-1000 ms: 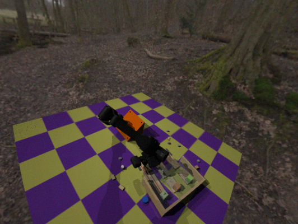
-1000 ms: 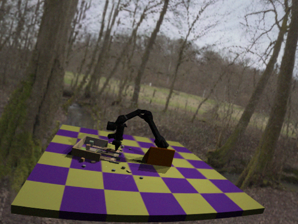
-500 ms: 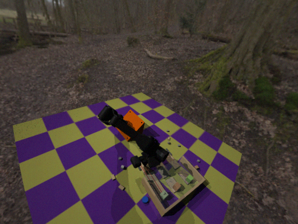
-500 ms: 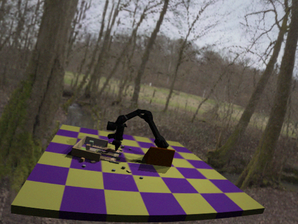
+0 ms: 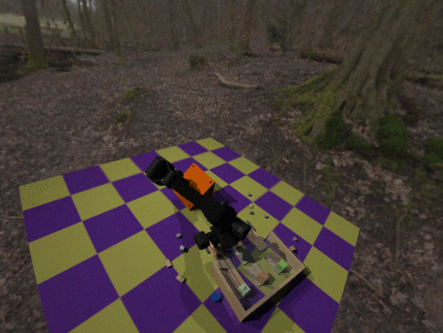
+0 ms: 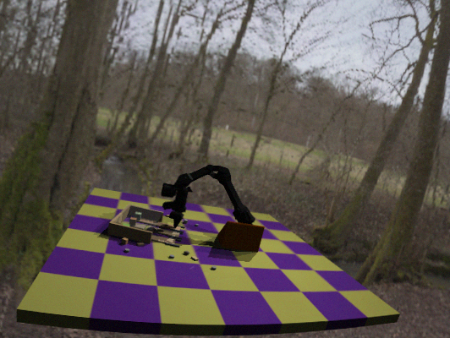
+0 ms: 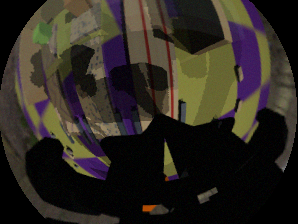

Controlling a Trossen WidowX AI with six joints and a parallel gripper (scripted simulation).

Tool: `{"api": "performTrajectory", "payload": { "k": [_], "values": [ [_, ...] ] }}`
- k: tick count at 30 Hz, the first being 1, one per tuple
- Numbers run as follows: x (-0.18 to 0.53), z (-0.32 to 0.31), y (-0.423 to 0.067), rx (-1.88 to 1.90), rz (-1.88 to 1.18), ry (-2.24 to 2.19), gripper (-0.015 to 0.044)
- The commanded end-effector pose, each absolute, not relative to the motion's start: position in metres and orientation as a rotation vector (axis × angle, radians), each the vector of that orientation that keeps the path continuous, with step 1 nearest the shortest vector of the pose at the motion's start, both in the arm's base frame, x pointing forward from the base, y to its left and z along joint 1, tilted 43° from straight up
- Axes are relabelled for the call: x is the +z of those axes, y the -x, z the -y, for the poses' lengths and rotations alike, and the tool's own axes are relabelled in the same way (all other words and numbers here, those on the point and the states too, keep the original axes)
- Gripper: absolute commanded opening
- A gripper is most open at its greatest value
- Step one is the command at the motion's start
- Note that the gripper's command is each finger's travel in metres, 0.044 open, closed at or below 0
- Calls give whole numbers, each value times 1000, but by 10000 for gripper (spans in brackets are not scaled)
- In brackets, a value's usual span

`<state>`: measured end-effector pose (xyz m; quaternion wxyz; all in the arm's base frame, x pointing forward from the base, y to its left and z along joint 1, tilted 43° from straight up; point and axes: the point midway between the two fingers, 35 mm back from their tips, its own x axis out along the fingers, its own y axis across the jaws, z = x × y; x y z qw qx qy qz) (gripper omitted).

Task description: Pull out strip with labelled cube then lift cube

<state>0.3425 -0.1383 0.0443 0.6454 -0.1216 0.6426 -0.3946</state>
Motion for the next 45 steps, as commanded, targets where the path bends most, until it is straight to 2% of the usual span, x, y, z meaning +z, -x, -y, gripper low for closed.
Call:
{"api": "performTrajectory", "payload": {
  "k": [1,45],
  "values": [
    [43,138,-337,-899,-1468,281,0],
    [32,116,-273,-898,-1473,282,0]
  ]
}}
